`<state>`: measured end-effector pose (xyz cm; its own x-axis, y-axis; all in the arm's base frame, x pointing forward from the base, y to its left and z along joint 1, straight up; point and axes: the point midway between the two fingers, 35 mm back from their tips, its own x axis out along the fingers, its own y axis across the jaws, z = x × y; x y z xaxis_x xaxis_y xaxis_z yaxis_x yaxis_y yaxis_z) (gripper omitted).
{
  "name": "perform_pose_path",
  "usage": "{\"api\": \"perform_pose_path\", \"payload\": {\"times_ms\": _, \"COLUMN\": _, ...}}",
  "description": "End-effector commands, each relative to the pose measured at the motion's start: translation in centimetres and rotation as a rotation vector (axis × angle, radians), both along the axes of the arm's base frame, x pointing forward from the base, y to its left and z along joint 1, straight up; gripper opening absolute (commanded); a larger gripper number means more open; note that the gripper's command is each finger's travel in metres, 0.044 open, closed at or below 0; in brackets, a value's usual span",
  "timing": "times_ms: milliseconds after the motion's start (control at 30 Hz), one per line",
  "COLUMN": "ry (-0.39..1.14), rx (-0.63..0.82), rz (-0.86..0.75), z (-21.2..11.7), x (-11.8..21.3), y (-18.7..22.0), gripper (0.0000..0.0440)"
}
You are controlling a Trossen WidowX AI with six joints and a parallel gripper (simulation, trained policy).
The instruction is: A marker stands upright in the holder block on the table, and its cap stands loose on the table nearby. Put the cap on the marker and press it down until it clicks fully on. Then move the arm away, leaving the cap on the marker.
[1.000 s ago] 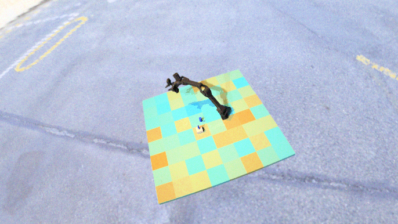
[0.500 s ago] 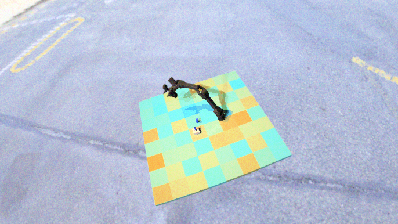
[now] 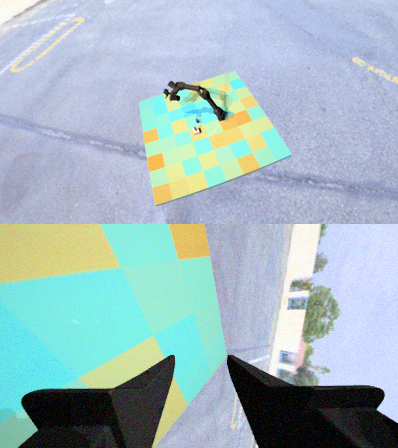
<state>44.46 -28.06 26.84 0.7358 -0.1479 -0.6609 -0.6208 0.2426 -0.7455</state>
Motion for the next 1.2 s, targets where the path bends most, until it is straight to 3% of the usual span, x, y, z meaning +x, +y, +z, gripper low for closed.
{"api": "perform_pose_path", "payload": {"times_ms": 0, "ry": 0.059, "rx": 0.017, "rz": 0.005, "z": -0.8, "x": -0.6, "y": 1.5, "gripper": 0.0259}}
{"api": "perform_pose_path", "payload": {"times_ms": 1167, "ry": 0.479, "rx": 0.095, "rz": 0.011, "z": -5.6, "x": -6.9, "y": 10.5, "gripper": 0.0298}}
